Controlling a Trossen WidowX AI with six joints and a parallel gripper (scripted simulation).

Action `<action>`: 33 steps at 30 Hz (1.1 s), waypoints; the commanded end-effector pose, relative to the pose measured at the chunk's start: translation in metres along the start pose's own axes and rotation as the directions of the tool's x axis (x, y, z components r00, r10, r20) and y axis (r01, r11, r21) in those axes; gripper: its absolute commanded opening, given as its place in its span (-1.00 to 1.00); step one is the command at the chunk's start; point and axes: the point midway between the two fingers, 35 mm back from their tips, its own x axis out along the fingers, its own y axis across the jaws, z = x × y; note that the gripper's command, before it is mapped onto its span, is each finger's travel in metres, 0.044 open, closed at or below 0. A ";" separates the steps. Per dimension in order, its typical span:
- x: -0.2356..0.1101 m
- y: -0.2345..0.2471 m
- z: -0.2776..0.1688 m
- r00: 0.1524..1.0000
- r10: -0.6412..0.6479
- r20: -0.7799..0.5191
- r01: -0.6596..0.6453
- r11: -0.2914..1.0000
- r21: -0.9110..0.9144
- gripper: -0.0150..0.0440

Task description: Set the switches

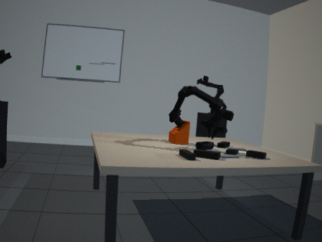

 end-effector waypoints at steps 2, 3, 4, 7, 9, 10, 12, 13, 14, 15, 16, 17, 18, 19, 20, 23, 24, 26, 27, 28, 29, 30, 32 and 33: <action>-0.029 -0.002 0.000 1.000 0.023 0.000 -0.023 1.000 0.009 0.31; -0.029 -0.002 0.000 1.000 0.023 0.000 -0.023 1.000 0.009 0.40; -0.029 -0.002 0.000 1.000 0.023 0.000 -0.023 1.000 0.009 0.49; -0.029 -0.002 0.000 1.000 0.023 0.000 -0.023 1.000 0.009 0.40; -0.029 -0.002 0.000 1.000 0.023 0.000 -0.023 1.000 0.009 0.22; -0.029 -0.002 0.000 1.000 0.023 0.000 -0.023 1.000 0.009 0.13; -0.029 -0.002 0.000 1.000 0.023 0.000 -0.023 1.000 0.009 -0.05; -0.029 -0.002 0.000 1.000 0.023 0.000 -0.023 1.000 0.009 -0.14; -0.029 -0.002 0.000 1.000 0.023 0.000 -0.023 1.000 0.009 -0.22; -0.029 -0.002 0.000 1.000 0.023 0.000 -0.023 1.000 0.009 -0.31; -0.029 -0.002 0.000 1.000 0.023 0.000 -0.023 1.000 0.009 -0.40; -0.029 -0.002 0.000 1.000 0.023 0.000 -0.023 1.000 0.009 -0.49; -0.029 -0.002 0.000 1.000 0.023 0.000 -0.023 1.000 0.009 -0.49; -0.029 -0.002 0.000 1.000 0.023 0.000 -0.023 1.000 0.009 -0.49; -0.029 -0.002 0.000 1.000 0.023 0.000 -0.023 1.000 0.009 -0.49; -0.029 -0.002 0.000 1.000 0.023 0.000 -0.023 1.000 0.009 -0.49; -0.029 -0.002 0.000 1.000 0.023 0.000 -0.023 1.000 0.009 -0.49; -0.029 -0.002 0.000 1.000 0.023 0.000 -0.023 1.000 0.009 -0.49; -0.029 -0.002 0.000 1.000 0.023 0.000 -0.023 1.000 0.009 -0.49; -0.029 -0.002 0.000 1.000 0.023 0.000 -0.023 1.000 0.009 -0.49; -0.029 -0.002 0.000 1.000 0.023 0.000 -0.023 1.000 0.009 -0.49; -0.029 -0.002 0.000 1.000 0.023 0.000 -0.023 1.000 0.009 -0.49; -0.028 -0.002 0.000 1.000 0.023 0.002 -0.023 1.000 0.005 -0.40; -0.028 -0.002 0.000 1.000 0.023 0.002 -0.023 1.000 0.005 -0.31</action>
